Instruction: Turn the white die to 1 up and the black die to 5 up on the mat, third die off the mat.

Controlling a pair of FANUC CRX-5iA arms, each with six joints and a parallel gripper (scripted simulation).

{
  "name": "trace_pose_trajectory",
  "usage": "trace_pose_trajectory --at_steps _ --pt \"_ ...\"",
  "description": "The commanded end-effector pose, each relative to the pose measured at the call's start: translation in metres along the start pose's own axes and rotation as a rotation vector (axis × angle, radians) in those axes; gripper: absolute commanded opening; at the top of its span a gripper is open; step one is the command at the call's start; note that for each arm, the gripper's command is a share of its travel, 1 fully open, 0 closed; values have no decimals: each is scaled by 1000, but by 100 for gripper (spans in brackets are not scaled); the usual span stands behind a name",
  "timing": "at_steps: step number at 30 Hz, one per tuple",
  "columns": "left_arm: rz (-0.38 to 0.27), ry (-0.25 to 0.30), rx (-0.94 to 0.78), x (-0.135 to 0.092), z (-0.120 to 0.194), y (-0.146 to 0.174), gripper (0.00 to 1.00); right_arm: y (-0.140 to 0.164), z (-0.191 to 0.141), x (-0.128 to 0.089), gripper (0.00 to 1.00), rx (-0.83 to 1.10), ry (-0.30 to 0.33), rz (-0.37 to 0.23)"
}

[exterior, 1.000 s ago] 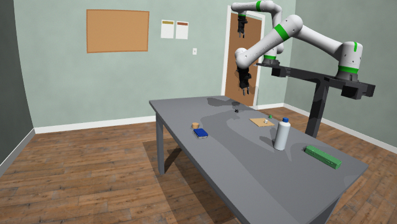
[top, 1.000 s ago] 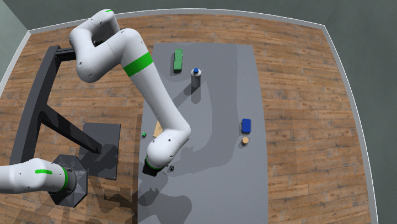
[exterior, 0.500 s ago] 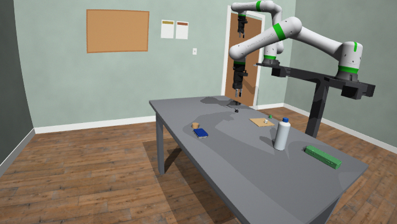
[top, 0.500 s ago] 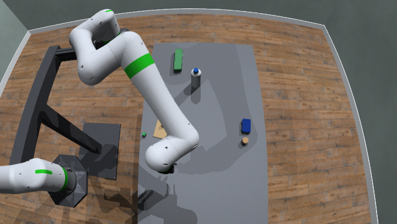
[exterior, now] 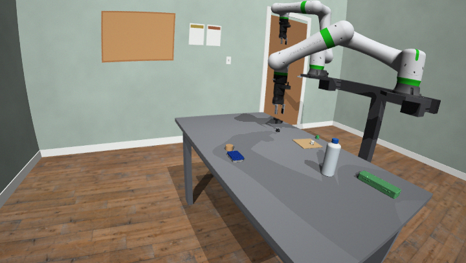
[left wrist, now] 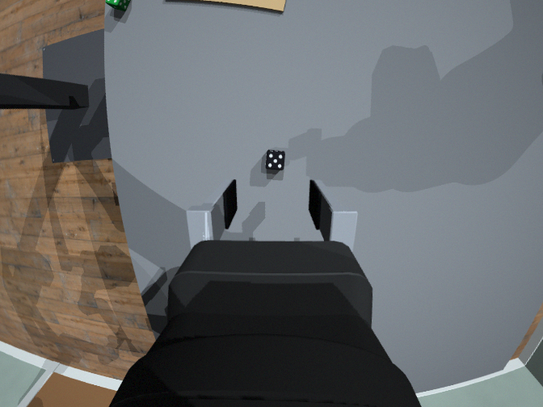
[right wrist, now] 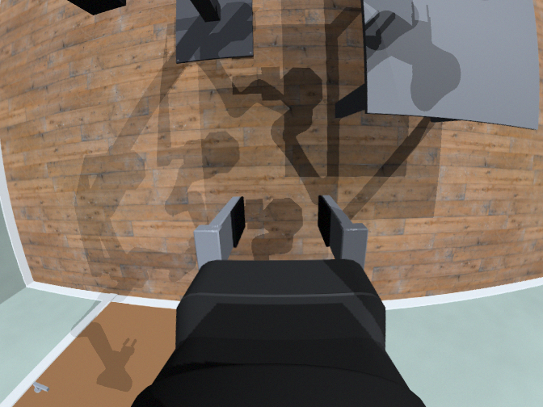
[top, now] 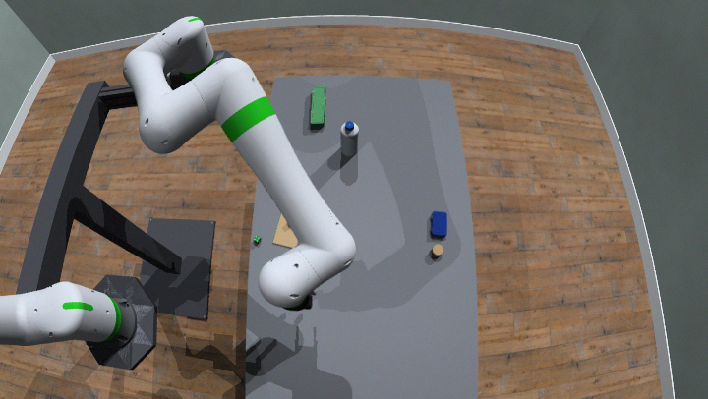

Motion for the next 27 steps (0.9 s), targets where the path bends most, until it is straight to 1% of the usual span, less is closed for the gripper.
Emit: trace_pose_trajectory --at_steps 1,6,11,14,16,17,21,22,23,26,27 --pt "-2 -1 -10 -1 0 -1 100 0 0 -1 100 0 1 -2" --pt "-2 0 -109 0 -2 1 100 0 0 -1 100 0 1 -2" --pt "-2 0 -325 4 -6 5 100 0 0 -1 100 0 1 -2" --pt "-2 0 -350 4 -6 5 100 0 0 -1 100 0 1 -2" --pt "-2 0 -478 6 -9 7 100 0 0 -1 100 0 1 -2" --pt "-2 0 -488 6 -9 7 100 0 0 -1 100 0 1 -2" --pt "-2 0 -645 9 -12 8 100 0 0 -1 100 0 1 -2" --pt "-2 0 -648 9 -12 8 100 0 0 -1 100 0 1 -2" --pt "-2 0 -716 10 -13 9 100 0 0 -1 100 0 1 -2" --pt "-2 0 -819 11 -15 9 100 0 0 -1 100 0 1 -2" --pt "-2 0 -827 11 -15 9 100 0 0 -1 100 0 1 -2"
Point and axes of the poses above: on each arm, the point where the finger pads meet when closed, its own x axis out along the fingers, its own z axis across the jaws, y = z × x, the point moved 7 cm from there along -x, back along the fingers, and after that the axes turned 9 degrees about -x, right-handed, at the moved point
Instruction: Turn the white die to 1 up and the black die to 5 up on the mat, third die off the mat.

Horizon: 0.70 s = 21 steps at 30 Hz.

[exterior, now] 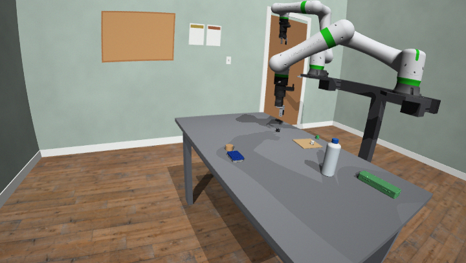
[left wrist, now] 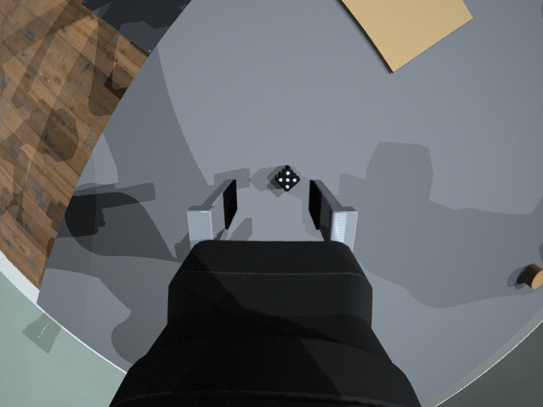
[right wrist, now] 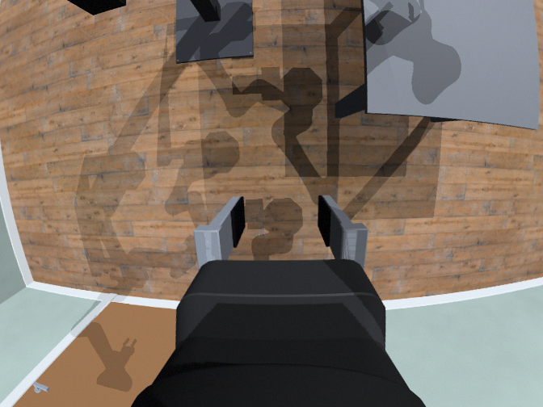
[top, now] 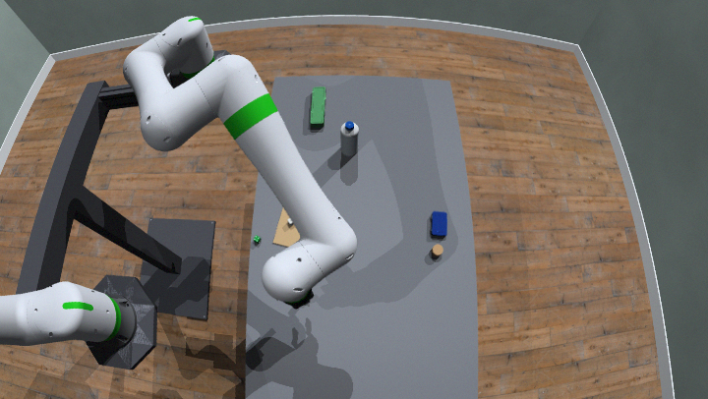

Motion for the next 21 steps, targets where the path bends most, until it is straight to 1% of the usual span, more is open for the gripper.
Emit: trace_pose_trajectory --at_steps 1,3,4,5,6,7,9,10,12,13,15,17,20,21 --pt "-6 -7 -174 1 -2 2 100 0 0 -1 100 0 1 -2" --pt "-6 -7 -174 1 -2 2 100 0 0 -1 100 0 1 -2" --pt "-7 -7 -207 2 -3 2 100 0 0 -1 100 0 1 -2" --pt "-7 -7 -301 3 -4 3 100 0 0 -1 100 0 1 -2" --pt "-7 -7 -305 3 -4 3 100 0 0 -1 100 0 1 -2" --pt "-7 -6 -359 4 -4 3 100 0 0 -1 100 0 1 -2" --pt "-7 -6 -407 5 -4 4 100 0 0 -1 100 0 1 -2" --pt "-7 -6 -462 5 -5 4 100 0 0 -1 100 0 1 -2" --pt "-8 -6 -511 6 -5 4 100 0 0 -1 100 0 1 -2" --pt "-8 -6 -568 7 -6 4 100 0 0 -1 100 0 1 -2" --pt "-8 -5 -616 8 -6 4 100 0 0 -1 100 0 1 -2" --pt "-8 -5 -707 9 -7 4 100 0 0 -1 100 0 1 -2" --pt "-8 -5 -723 9 -7 4 100 0 0 -1 100 0 1 -2" --pt "-9 -5 -830 11 -7 4 100 0 0 -1 100 0 1 -2"
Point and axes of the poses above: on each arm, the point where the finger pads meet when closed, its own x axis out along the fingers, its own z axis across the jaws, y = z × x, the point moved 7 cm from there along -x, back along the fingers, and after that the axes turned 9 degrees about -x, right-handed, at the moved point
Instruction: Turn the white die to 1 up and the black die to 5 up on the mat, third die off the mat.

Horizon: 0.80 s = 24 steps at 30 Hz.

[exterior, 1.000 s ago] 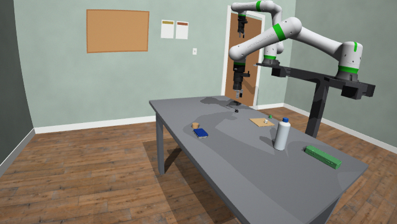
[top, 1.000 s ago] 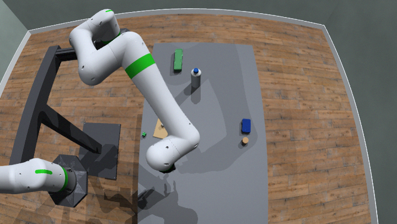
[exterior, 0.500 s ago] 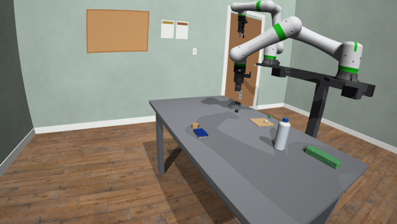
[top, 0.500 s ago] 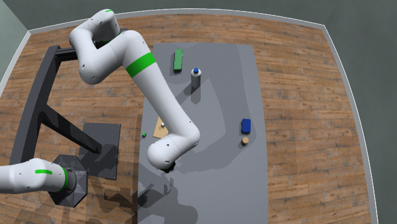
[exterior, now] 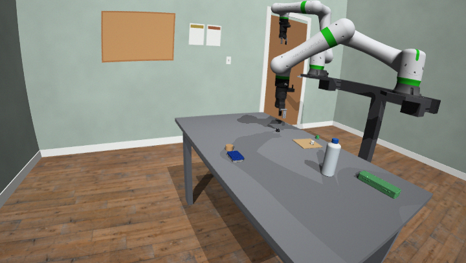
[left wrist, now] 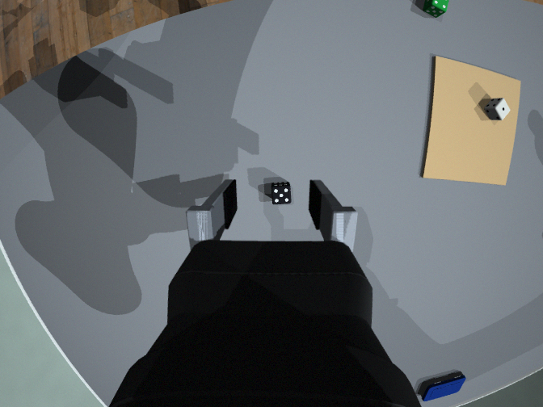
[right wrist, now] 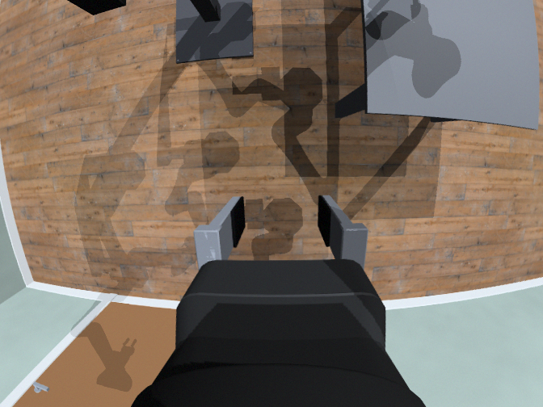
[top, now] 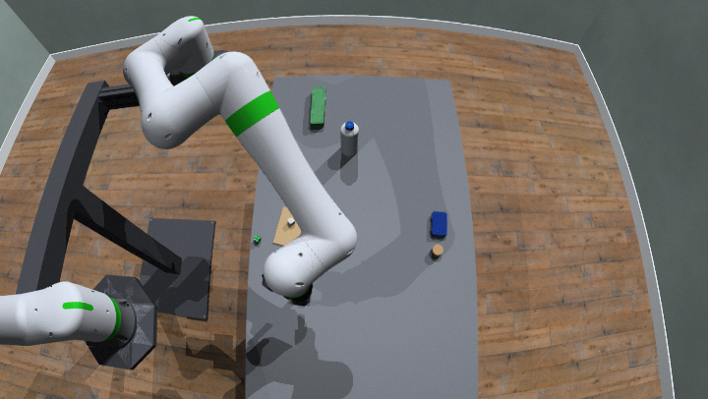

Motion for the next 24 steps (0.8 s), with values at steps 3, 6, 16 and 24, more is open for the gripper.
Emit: trace_pose_trajectory --at_steps 3,6,16,24 --pt "-10 -2 -237 2 -2 0 100 0 0 -1 100 0 1 -2" --pt "-10 -1 -343 3 -3 0 100 0 0 -1 100 0 1 -2" --pt "-10 0 -621 7 -3 -2 100 0 0 -1 100 0 1 -2" --pt "-10 2 -948 12 -3 -7 100 0 0 -1 100 0 1 -2"
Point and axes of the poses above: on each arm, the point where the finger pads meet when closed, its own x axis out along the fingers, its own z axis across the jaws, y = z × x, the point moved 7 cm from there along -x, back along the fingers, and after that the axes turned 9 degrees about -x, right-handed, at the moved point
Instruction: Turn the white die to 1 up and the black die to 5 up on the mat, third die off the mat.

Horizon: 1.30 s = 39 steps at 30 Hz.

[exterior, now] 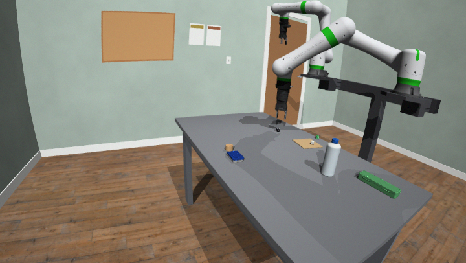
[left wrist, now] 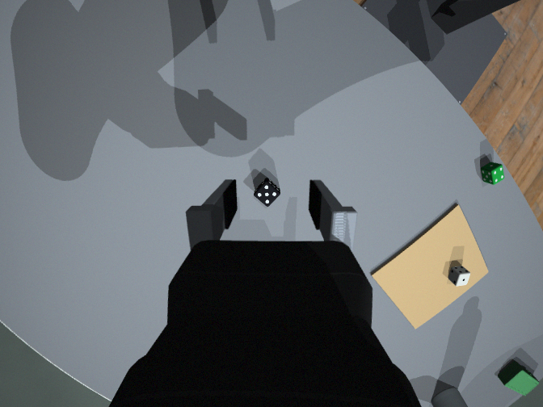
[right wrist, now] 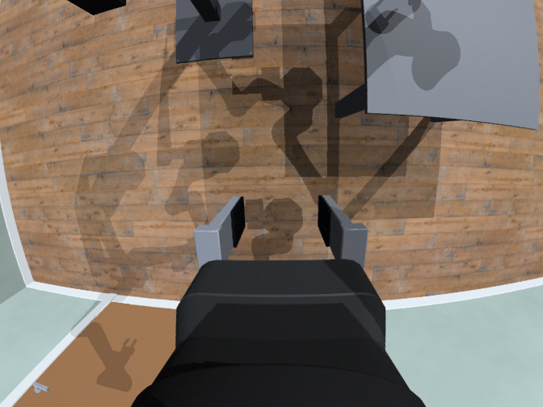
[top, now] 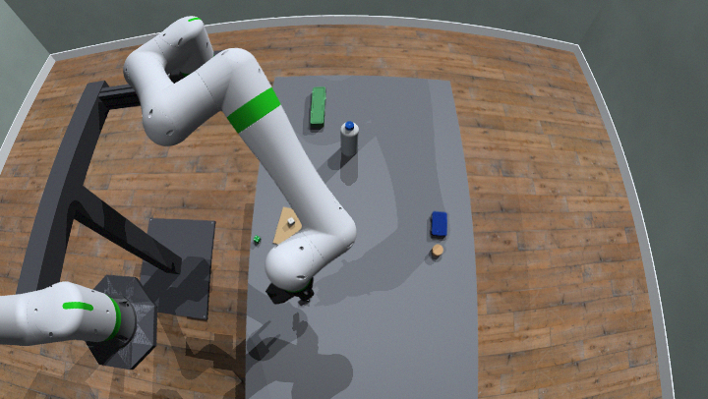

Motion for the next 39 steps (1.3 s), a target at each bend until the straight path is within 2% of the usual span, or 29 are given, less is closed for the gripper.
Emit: trace_pose_trajectory --at_steps 1,7,10,12,19,24,31,32,39 --pt "-9 5 -141 0 -2 0 100 0 0 -1 100 0 1 -2" --pt "-8 6 -382 4 -4 -5 100 0 0 -1 100 0 1 -2" --pt "-8 6 -388 4 -4 -5 100 0 0 -1 100 0 1 -2" --pt "-8 7 -526 5 -6 -8 100 0 0 -1 100 0 1 -2" --pt "-7 8 -767 9 -7 -14 100 0 0 -1 100 0 1 -2" --pt "-7 8 -856 10 -7 -17 100 0 0 -1 100 0 1 -2" --pt "-6 8 -877 10 -7 -17 100 0 0 -1 100 0 1 -2" --pt "-6 8 -877 10 -7 -17 70 0 0 -1 100 0 1 -2" --pt "-6 8 -877 10 -7 -17 70 0 0 -1 100 0 1 -2"
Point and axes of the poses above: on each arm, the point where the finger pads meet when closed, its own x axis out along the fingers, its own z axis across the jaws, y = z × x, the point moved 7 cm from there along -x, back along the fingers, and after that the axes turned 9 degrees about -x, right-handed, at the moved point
